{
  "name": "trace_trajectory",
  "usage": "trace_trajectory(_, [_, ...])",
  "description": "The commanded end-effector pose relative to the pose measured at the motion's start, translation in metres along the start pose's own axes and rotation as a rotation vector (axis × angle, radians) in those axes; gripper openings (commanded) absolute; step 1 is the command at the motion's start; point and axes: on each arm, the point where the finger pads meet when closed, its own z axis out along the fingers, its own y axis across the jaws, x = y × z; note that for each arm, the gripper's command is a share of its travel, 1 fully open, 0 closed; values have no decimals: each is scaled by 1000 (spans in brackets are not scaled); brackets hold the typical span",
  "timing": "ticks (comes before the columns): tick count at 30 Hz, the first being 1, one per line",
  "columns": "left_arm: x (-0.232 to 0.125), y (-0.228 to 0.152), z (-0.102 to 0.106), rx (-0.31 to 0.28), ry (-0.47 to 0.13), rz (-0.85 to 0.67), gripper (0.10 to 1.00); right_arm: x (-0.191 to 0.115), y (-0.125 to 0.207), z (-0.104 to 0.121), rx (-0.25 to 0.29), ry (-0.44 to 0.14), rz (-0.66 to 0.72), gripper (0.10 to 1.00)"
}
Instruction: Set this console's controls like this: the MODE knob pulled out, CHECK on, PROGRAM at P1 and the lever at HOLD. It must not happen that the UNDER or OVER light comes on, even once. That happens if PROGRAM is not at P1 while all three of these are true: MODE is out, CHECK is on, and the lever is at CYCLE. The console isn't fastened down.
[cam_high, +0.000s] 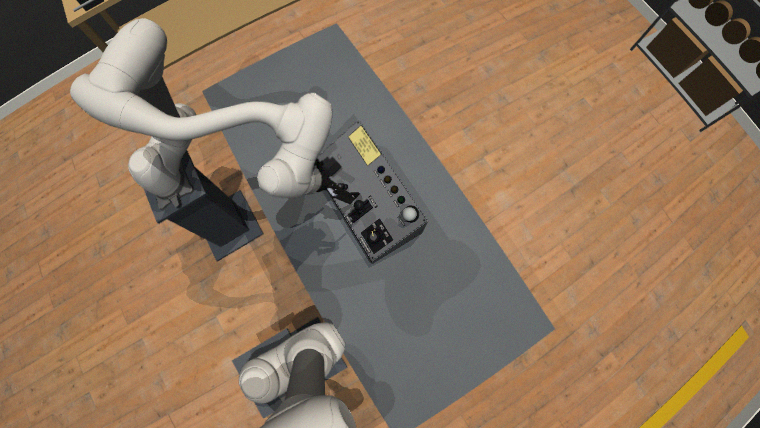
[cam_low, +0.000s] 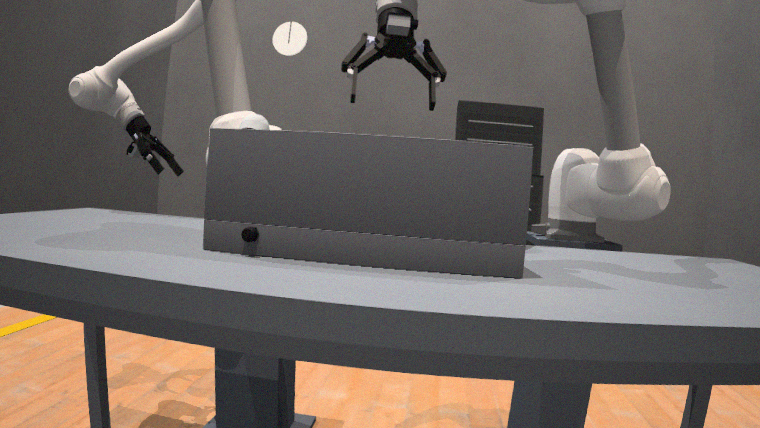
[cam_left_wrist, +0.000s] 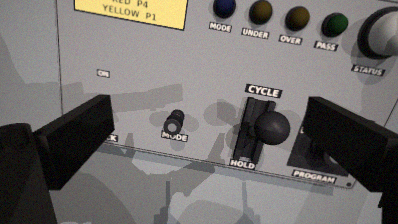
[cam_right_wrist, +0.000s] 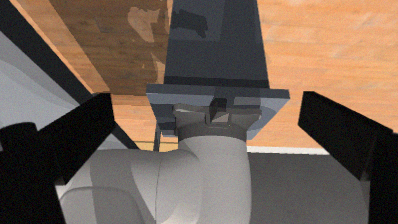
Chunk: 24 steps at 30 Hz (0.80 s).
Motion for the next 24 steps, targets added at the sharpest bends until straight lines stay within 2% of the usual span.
trace_trajectory(1, [-40,-32,3,-52,5,103,1000,0,0,0,0,1,0,1000])
trace_trajectory(5, [-62,-50,6,-71,3,154,1000,0,0,0,0,1,0,1000])
trace_trajectory(12, [-64,-52,7,-74,3,159,1000,0,0,0,0,1,0,1000])
trace_trajectory(13, [-64,-52,7,-74,3,160,497,0,0,0,0,1,0,1000])
trace_trajectory(24, [-64,-52,7,-74,3,159,497,0,0,0,0,1,0,1000])
